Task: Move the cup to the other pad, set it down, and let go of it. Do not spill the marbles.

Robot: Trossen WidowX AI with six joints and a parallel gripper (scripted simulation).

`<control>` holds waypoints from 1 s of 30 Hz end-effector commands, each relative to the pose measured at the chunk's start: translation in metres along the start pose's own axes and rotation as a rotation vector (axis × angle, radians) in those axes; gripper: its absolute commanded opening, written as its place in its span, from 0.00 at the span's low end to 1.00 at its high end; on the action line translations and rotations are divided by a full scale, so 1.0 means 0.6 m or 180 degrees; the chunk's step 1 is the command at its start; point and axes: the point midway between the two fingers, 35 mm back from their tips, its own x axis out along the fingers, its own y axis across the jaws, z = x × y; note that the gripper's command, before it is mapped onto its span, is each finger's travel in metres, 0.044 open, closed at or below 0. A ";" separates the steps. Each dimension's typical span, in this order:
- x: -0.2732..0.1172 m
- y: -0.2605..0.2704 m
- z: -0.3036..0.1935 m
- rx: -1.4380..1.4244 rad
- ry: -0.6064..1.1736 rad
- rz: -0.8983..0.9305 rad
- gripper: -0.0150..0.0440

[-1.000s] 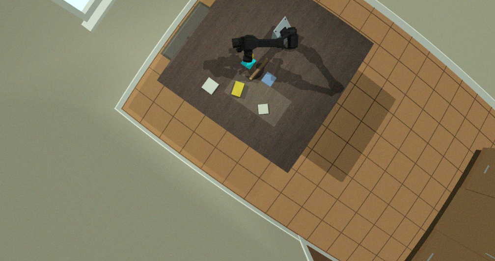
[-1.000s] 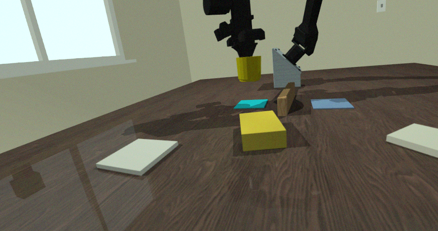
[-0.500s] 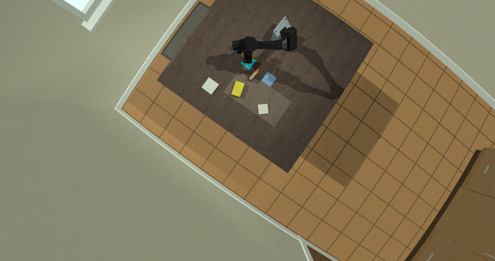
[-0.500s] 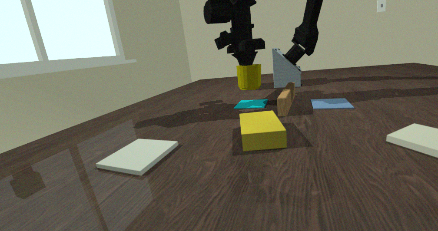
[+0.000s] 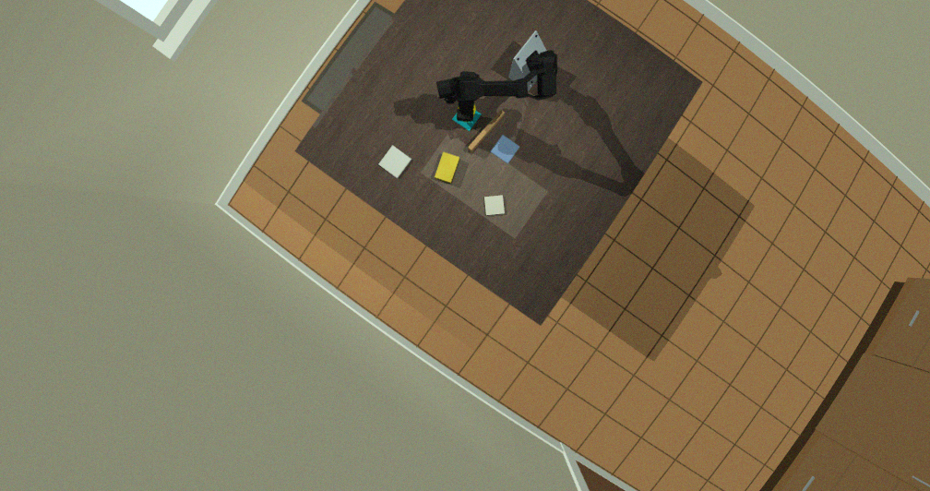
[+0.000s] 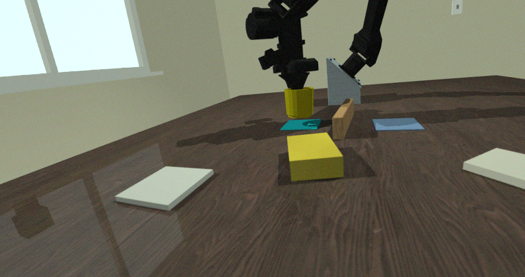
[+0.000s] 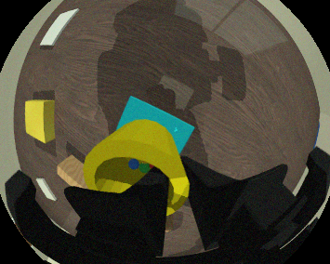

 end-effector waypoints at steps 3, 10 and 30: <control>0.024 -0.003 -0.003 0.0030 0.0037 0.0001 0.25; 0.030 -0.004 -0.004 0.0030 0.0038 0.0002 0.25; 0.024 -0.002 -0.002 0.0003 0.0015 -0.0004 0.50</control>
